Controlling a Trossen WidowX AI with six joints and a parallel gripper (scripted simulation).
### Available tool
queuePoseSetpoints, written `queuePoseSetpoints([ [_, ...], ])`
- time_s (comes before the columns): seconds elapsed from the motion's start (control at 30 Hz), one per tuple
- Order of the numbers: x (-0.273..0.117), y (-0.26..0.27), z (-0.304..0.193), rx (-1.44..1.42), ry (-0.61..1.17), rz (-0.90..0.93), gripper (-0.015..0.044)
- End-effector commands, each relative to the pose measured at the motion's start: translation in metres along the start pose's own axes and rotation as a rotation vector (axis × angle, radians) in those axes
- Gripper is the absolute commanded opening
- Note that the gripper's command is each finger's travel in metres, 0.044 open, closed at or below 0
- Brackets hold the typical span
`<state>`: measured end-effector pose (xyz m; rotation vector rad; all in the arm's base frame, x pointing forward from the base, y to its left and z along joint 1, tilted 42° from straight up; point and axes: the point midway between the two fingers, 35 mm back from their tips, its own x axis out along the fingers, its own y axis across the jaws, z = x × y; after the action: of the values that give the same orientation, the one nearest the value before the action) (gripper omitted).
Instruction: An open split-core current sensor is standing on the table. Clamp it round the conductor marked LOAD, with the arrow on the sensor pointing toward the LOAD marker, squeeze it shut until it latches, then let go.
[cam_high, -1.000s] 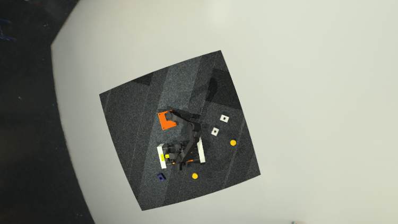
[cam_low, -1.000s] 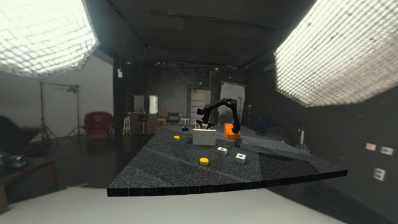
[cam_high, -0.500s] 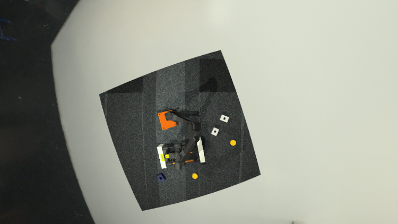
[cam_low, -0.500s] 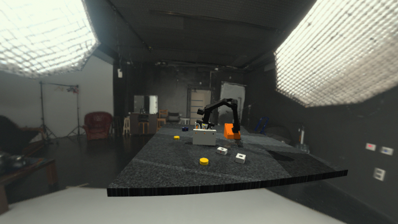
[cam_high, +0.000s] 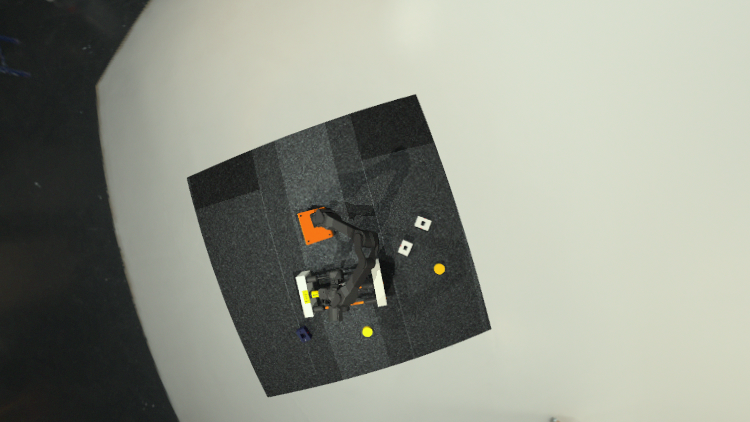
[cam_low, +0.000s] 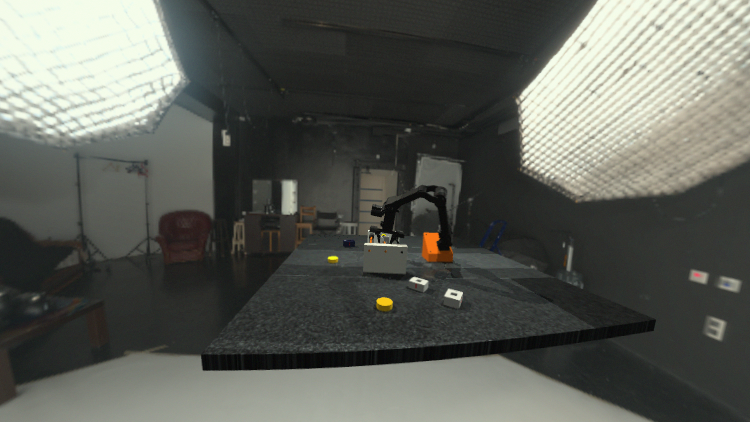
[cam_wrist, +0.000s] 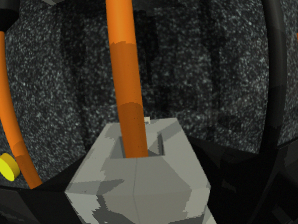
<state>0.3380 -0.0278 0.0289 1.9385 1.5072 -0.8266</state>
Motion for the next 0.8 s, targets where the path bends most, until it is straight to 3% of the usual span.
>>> queuePoseSetpoints([
  [0.0, 0.0019, 0.0005, -0.0002, -0.005, -0.002, -0.001, 0.0],
  [0.07, 0.0044, 0.0001, -0.0002, -0.004, -0.002, 0.0, 0.0],
  [0.4, 0.0004, 0.0012, 0.0003, -0.005, -0.001, 0.004, 0.0256],
  [0.77, 0.0004, 0.0012, 0.0003, -0.005, -0.001, 0.004, 0.0256],
])
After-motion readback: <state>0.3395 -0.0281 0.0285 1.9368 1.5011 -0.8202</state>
